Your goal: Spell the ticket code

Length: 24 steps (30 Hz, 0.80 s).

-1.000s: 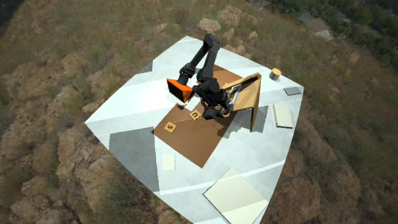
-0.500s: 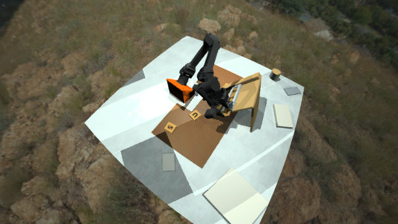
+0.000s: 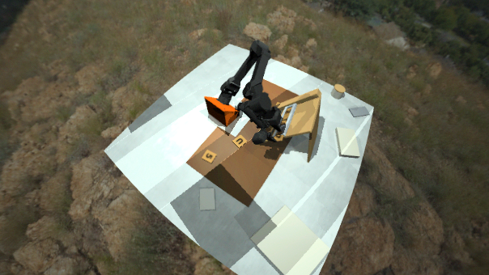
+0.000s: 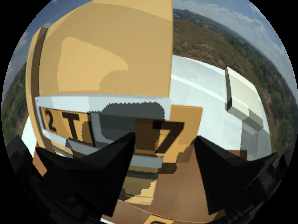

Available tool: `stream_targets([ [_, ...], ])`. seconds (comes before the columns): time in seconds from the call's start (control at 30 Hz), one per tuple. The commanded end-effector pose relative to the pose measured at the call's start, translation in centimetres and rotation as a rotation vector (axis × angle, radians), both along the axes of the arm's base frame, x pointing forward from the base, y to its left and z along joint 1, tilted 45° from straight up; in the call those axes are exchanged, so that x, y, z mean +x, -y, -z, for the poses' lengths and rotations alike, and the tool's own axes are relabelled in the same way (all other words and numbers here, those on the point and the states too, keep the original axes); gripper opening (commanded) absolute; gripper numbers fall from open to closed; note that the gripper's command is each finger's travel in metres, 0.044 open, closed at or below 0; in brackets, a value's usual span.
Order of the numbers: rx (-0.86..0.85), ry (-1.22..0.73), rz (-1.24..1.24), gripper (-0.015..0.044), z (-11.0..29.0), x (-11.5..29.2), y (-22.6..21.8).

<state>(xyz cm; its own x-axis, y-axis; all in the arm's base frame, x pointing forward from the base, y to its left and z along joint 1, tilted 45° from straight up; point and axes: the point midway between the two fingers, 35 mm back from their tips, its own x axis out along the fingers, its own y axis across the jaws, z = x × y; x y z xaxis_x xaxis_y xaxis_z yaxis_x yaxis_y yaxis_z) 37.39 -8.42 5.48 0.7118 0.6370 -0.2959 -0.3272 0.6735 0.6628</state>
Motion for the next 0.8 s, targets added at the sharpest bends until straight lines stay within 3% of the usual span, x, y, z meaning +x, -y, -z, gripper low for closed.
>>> stream_targets([
  [0.0,0.004,-0.009,0.000,0.0000,0.02,-0.24,-0.40],
  [0.77,0.005,-0.009,0.000,0.0000,-0.74,-0.62,-1.17],
])
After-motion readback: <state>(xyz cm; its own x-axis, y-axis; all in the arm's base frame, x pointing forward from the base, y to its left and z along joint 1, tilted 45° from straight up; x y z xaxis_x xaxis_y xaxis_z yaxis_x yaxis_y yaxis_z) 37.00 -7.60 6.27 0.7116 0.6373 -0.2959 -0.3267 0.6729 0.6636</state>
